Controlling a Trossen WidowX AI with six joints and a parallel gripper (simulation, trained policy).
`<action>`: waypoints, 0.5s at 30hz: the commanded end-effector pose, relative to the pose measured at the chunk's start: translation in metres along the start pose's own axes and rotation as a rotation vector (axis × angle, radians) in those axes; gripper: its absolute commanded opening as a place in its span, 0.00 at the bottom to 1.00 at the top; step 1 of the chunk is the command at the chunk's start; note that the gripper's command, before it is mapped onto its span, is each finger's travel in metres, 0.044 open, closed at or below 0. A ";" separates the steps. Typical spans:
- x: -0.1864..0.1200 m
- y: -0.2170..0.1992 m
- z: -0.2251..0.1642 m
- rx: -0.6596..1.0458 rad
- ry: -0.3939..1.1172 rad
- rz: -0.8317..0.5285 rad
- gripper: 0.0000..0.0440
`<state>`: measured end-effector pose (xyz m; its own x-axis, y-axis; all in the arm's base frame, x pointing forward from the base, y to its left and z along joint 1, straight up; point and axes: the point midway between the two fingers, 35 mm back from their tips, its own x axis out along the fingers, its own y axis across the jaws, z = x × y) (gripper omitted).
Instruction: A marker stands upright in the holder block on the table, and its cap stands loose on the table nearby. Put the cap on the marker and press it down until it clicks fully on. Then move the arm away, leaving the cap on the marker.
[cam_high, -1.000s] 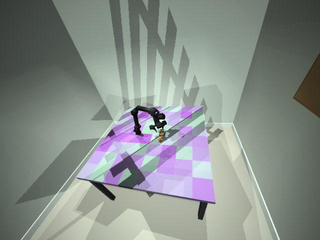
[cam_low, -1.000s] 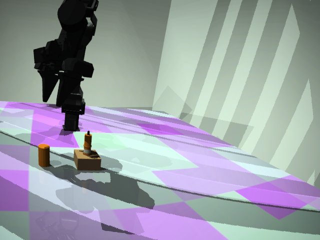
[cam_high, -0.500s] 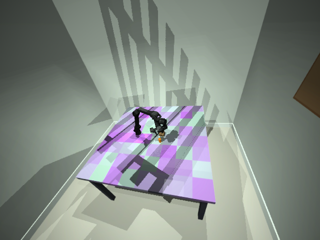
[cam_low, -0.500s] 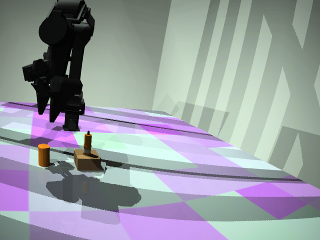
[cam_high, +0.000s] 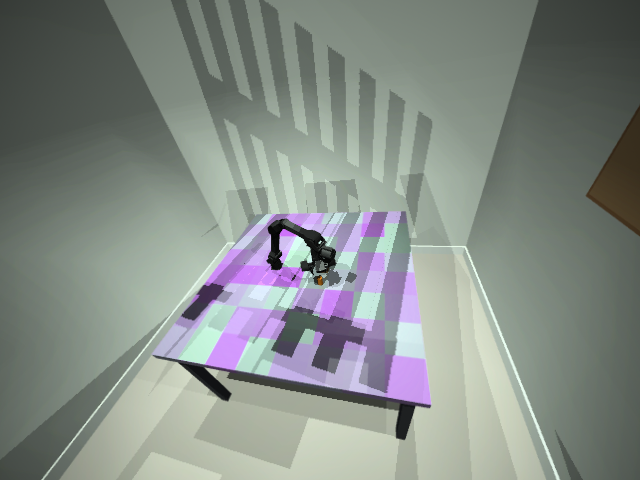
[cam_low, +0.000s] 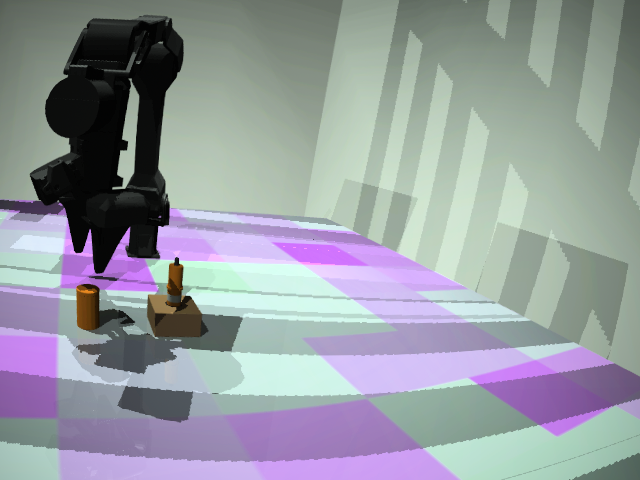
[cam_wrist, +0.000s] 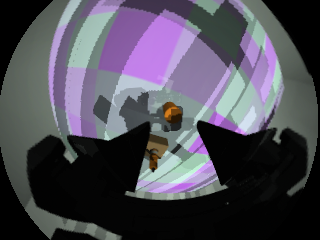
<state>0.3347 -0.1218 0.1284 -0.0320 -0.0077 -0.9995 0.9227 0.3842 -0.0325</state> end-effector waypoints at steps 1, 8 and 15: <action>0.011 -0.001 -0.001 -0.010 0.035 -0.010 0.71; 0.034 -0.002 -0.001 -0.034 0.075 -0.025 0.68; 0.055 -0.004 -0.002 -0.074 0.102 -0.038 0.64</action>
<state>0.3298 -0.1229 0.0818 -0.1009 0.0567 -0.9933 0.8978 0.4353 -0.0664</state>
